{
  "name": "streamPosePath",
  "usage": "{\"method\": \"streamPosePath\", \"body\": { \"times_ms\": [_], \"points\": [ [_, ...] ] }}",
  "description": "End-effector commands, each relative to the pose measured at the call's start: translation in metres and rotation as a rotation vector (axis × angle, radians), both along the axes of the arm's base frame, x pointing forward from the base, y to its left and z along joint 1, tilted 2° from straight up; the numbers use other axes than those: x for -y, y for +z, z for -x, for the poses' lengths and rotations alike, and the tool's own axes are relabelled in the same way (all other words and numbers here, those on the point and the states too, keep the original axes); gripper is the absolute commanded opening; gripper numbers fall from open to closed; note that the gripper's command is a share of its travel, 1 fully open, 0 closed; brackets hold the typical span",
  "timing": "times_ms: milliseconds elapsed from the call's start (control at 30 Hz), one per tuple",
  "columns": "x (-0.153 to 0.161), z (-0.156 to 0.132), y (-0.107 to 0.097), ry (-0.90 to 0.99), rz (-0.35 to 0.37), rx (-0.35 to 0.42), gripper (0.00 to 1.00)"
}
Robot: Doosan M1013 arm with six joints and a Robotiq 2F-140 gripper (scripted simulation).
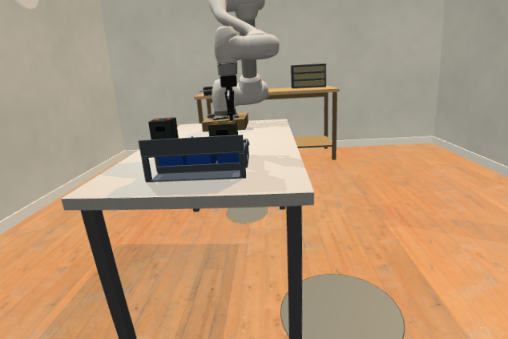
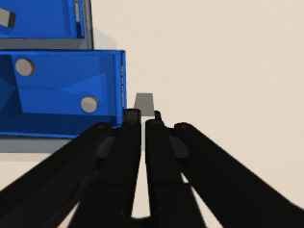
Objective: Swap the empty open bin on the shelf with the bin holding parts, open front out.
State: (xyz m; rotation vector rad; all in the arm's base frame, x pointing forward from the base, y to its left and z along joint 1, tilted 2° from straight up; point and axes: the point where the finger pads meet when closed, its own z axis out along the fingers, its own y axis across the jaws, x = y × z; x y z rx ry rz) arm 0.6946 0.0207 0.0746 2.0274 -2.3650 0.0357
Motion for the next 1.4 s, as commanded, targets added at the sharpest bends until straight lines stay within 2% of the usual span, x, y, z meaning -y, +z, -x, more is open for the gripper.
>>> {"method": "streamPosePath", "body": {
  "times_ms": [0,800,1367],
  "points": [
    [0.000,0.000,-0.010,0.000,0.000,0.000,0.10],
    [0.003,0.000,-0.079,0.000,0.000,0.000,0.10],
    [0.003,0.001,-0.097,0.000,0.000,0.000,0.10]
  ]
}}
